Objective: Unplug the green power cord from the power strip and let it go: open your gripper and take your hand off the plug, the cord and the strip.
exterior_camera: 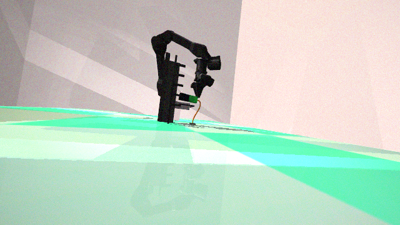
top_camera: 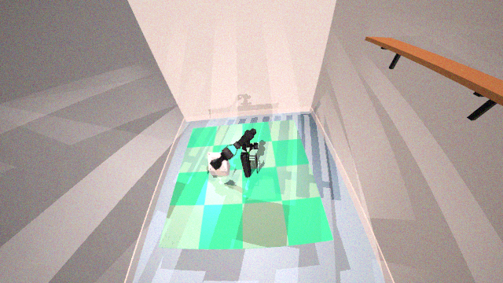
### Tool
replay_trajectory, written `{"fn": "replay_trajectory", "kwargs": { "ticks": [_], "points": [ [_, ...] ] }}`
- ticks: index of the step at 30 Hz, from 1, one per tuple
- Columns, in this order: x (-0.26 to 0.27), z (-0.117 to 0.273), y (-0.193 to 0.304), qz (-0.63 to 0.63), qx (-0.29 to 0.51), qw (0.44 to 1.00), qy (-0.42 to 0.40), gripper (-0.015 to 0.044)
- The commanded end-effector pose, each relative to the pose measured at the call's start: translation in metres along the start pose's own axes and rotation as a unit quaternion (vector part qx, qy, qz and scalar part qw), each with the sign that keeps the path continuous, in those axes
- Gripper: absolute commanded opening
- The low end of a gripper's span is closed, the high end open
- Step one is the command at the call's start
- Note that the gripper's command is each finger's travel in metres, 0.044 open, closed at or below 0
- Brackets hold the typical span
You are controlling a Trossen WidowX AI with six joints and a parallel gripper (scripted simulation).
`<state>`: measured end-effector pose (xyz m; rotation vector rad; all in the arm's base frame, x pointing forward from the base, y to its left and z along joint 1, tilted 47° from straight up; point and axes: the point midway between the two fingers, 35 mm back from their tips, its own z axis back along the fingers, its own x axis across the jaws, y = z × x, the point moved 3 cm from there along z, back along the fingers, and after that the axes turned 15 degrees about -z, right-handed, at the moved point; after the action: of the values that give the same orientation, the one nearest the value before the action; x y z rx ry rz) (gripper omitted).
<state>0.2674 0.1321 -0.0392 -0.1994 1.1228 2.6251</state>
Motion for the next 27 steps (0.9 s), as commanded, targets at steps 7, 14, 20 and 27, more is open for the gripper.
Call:
{"fn": "replay_trajectory", "kwargs": {
  "ticks": [7,14,20,27],
  "points": [
    [0.000,0.000,0.000,-0.003,-0.001,1.000,0.000,0.0184],
    [0.000,0.001,-0.002,-0.003,-0.001,1.000,0.000,0.0368],
    [0.010,0.010,-0.042,-0.003,-0.003,1.000,-0.001,0.0440],
    [0.015,0.013,-0.058,-0.003,-0.003,1.000,-0.001,0.0440]
  ]
}}
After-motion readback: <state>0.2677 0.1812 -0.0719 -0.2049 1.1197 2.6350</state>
